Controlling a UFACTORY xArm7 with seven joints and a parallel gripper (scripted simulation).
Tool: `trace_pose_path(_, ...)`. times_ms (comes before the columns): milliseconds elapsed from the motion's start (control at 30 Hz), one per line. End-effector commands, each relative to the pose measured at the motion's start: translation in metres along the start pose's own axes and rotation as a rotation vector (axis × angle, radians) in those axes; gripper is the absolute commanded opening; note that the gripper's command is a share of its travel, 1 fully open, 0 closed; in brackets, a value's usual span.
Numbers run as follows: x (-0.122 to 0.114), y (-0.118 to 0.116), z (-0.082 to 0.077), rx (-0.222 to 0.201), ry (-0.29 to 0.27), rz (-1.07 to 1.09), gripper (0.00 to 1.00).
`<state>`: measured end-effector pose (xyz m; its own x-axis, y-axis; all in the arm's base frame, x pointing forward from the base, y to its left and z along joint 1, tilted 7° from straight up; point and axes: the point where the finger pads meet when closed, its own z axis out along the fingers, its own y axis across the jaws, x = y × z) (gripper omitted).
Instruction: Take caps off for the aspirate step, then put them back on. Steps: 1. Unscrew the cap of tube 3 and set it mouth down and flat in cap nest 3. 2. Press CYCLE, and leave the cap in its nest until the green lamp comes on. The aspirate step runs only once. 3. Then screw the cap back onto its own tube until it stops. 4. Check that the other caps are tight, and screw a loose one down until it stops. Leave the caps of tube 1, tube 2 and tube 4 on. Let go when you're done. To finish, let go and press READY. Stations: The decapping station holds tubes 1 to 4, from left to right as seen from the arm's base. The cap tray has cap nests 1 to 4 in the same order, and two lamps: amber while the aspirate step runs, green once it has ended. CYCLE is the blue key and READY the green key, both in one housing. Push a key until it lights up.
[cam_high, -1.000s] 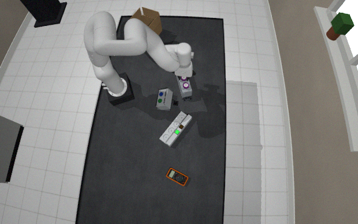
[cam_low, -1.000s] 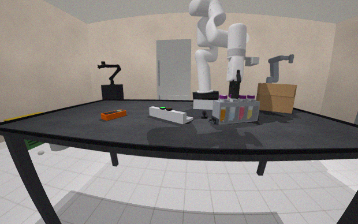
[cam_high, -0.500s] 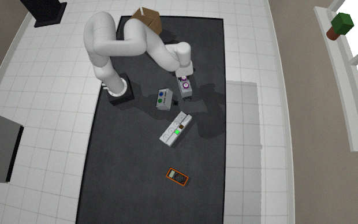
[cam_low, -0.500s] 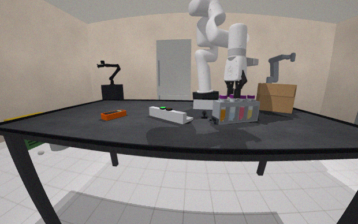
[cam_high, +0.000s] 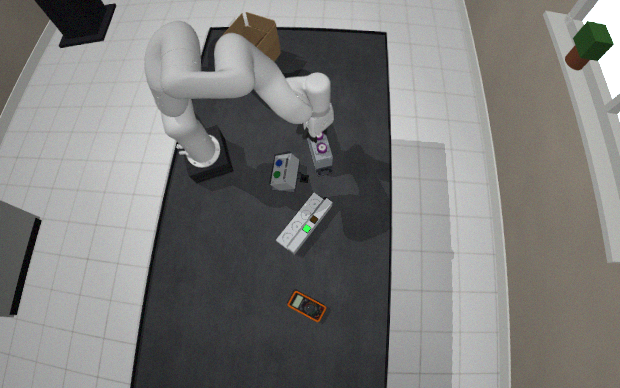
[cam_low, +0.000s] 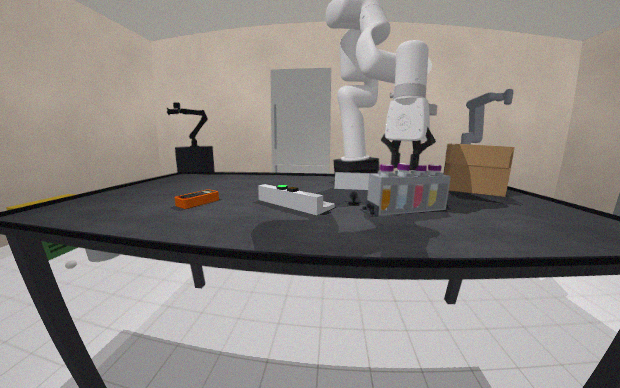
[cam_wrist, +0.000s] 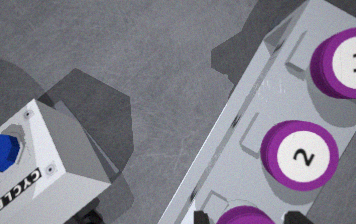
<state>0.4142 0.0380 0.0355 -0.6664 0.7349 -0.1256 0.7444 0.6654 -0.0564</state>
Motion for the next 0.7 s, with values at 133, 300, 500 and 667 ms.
trace_pose_path(133, -0.0009, 0.0013, -0.0013, -0.010, 0.013, -0.262, 0.46)
trace_pose_path(300, -0.0009, 0.0013, -0.0013, -0.010, 0.013, -0.262, 0.46)
trace_pose_path(500, -0.0009, 0.0013, -0.0013, -0.010, 0.013, -0.262, 0.00)
trace_pose_path(667, -0.0009, 0.0014, -0.0013, -0.010, 0.013, -0.262, 0.00)
